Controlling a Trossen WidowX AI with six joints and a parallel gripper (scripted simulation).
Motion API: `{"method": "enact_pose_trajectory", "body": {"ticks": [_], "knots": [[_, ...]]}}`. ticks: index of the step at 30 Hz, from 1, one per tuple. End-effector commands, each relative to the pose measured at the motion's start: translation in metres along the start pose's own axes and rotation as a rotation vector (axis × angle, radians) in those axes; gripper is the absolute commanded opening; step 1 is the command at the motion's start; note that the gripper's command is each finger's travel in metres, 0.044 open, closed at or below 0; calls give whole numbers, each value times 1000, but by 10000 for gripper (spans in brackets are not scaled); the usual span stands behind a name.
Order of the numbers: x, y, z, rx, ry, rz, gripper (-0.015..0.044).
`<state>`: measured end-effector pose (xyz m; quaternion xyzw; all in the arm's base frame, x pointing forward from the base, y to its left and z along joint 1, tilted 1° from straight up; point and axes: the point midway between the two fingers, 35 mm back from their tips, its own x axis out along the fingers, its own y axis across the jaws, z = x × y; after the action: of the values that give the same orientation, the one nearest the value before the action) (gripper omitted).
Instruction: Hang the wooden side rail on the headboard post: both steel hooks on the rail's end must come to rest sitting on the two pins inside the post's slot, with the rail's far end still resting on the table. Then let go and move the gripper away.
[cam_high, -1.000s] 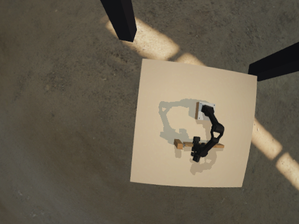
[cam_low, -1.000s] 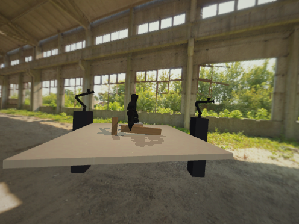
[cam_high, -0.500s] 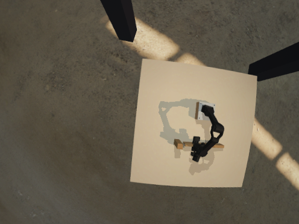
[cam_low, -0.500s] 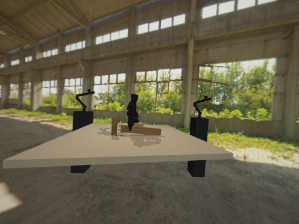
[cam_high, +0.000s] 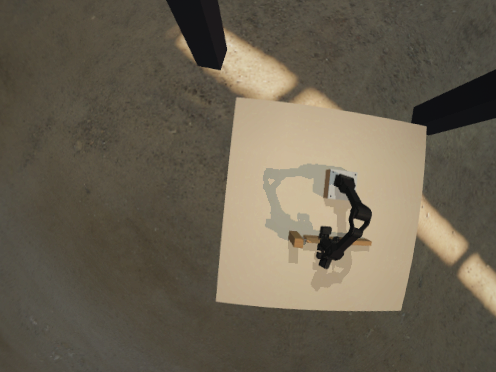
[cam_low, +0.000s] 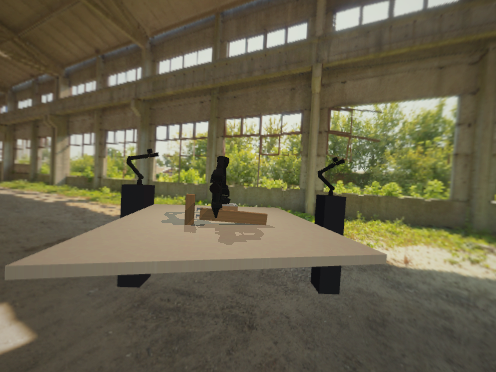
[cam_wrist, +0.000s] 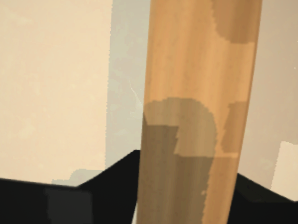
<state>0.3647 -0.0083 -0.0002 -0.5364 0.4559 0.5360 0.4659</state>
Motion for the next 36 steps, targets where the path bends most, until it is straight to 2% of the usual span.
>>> {"method": "enact_pose_trajectory", "body": {"ticks": [1,36], "knots": [[-4,-1,-2,-3,7,-8,0],[-4,-5,-6,-3,8,-8,0]]}}
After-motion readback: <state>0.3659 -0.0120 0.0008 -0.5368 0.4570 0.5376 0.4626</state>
